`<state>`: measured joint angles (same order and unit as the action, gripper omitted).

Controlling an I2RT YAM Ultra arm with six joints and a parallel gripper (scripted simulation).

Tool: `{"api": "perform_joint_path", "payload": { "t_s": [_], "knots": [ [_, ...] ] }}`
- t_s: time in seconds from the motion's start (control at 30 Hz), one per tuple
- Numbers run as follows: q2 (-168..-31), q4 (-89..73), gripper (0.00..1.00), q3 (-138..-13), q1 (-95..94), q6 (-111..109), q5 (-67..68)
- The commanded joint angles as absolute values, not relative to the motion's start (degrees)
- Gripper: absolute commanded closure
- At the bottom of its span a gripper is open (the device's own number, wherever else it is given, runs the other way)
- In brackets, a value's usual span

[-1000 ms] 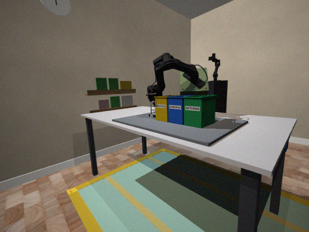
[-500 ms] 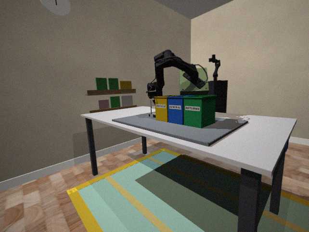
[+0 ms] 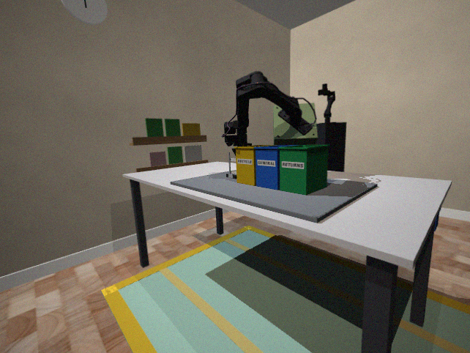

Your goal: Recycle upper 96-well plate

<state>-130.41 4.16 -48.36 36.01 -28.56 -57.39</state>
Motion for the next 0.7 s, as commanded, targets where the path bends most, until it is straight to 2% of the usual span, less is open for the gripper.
{"api": "perform_joint_path", "payload": {
  "t_s": [0.0,0.67],
  "knots": [
    [-128.15,0.17,1.00,-49.85,38.94,-31.45,-58.71],
    [-125.56,-10.84,1.00,-51.33,43.30,-39.63,-59.18]
  ]
}}
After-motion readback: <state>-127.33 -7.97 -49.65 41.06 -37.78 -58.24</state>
